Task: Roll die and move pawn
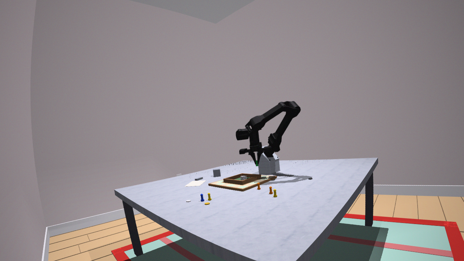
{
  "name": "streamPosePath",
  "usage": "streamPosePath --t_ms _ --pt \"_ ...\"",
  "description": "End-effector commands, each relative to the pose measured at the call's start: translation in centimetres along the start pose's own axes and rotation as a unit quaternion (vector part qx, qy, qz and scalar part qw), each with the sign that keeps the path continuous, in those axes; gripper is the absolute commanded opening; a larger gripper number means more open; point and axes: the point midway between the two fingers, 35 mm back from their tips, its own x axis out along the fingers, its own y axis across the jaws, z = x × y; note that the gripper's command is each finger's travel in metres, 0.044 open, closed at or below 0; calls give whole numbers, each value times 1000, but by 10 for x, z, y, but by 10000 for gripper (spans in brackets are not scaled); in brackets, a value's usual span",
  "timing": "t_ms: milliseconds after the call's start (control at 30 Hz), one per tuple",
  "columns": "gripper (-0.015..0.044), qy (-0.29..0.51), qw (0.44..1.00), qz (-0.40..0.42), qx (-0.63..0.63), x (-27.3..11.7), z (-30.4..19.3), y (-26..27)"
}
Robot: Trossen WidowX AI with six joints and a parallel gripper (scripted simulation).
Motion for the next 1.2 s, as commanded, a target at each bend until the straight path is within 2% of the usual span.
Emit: streamPosePath --t_ms 0,533,1100,1167 --pt "0 3 1000 0 -1 11 -16 -4" --pt "0 2 1000 1 -1 52 -26 -6" --pt "0 2 1000 2 -1 71 -26 -5" --pt "53 3 1000 -2 -4 67 -26 -6"
